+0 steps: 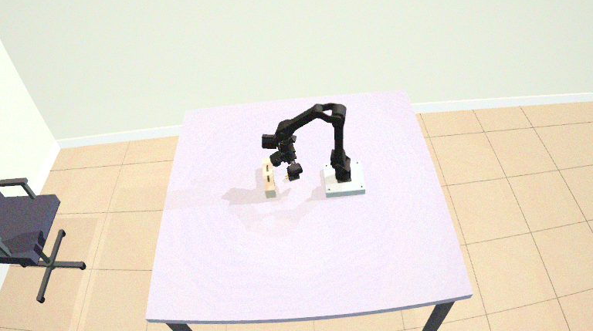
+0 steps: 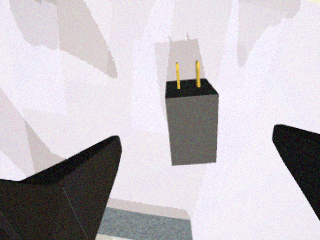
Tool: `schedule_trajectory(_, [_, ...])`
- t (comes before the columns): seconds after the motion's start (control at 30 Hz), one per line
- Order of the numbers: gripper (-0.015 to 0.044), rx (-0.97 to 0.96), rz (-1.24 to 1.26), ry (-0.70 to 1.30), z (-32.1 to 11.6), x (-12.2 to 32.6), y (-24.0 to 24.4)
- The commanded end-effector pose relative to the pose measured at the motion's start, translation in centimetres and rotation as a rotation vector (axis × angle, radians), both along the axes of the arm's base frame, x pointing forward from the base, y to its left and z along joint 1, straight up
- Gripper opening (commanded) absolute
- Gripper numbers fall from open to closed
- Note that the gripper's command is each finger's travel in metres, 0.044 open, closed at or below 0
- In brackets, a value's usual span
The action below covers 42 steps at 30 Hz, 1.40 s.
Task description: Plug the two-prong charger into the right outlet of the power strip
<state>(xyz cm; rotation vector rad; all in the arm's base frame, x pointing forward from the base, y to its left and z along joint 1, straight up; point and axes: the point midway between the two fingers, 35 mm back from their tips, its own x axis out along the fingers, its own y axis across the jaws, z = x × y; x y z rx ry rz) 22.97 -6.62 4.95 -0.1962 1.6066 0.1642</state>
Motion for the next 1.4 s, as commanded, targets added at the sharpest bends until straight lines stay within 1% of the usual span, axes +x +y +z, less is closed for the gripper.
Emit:
schedule_trajectory(0.0, [0.0440, 0.001, 0.005, 0.016, -1.0, -0.3, 0.0])
schedule_trajectory(0.6, [0.0440, 0.001, 0.005, 0.017, -3.9, -0.3, 0.0])
schedule_trajectory(0.87, [0.0440, 0.001, 0.005, 0.017, -4.0, -0.4, 0.0])
schedule_trajectory(1.27, [0.0125, 0.002, 0.000, 0.007, -3.7, -0.1, 0.0])
schedule_trajectory(1.37, [0.0105, 0.002, 0.000, 0.007, -3.7, -0.1, 0.0])
